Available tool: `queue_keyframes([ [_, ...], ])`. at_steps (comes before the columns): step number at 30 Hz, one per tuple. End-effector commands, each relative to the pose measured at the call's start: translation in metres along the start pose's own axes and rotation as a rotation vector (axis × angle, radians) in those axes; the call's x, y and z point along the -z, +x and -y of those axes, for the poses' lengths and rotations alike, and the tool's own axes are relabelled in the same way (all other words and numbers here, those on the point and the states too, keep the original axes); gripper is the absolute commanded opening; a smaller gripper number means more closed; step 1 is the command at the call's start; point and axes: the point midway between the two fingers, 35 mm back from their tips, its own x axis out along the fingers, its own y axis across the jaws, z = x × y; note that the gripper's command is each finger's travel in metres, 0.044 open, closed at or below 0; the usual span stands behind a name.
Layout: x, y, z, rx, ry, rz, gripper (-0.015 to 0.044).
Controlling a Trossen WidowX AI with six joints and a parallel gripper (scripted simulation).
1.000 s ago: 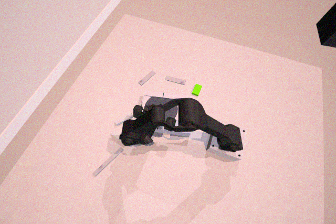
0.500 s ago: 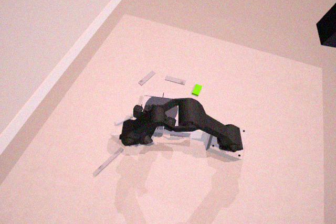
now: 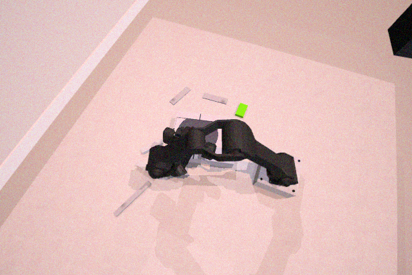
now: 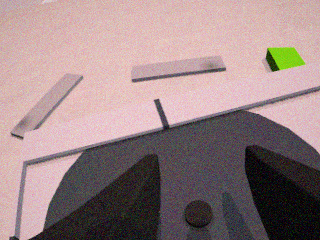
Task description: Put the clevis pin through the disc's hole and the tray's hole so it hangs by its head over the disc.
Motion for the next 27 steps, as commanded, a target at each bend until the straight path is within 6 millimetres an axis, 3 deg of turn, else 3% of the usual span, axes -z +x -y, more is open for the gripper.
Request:
queue_keyframes([
  [1,-0.002,-0.001,-0.001,-0.005,0.010,0.000,0.0160],
  [5,-0.002,-0.001,-0.001,-0.005,0.010,0.000,0.0160],
  [7,0.000,-0.009,-0.001,-0.010,0.000,-0.008,0.0212],
  [14,0.000,-0.089,0.004,-0.089,-0.032,-0.072,0.0396],
  [16,0.000,-0.092,0.004,-0.092,-0.033,-0.074,0.0440],
  [27,0.000,-0.092,0.004,-0.092,-0.033,-0.074,0.0440],
])
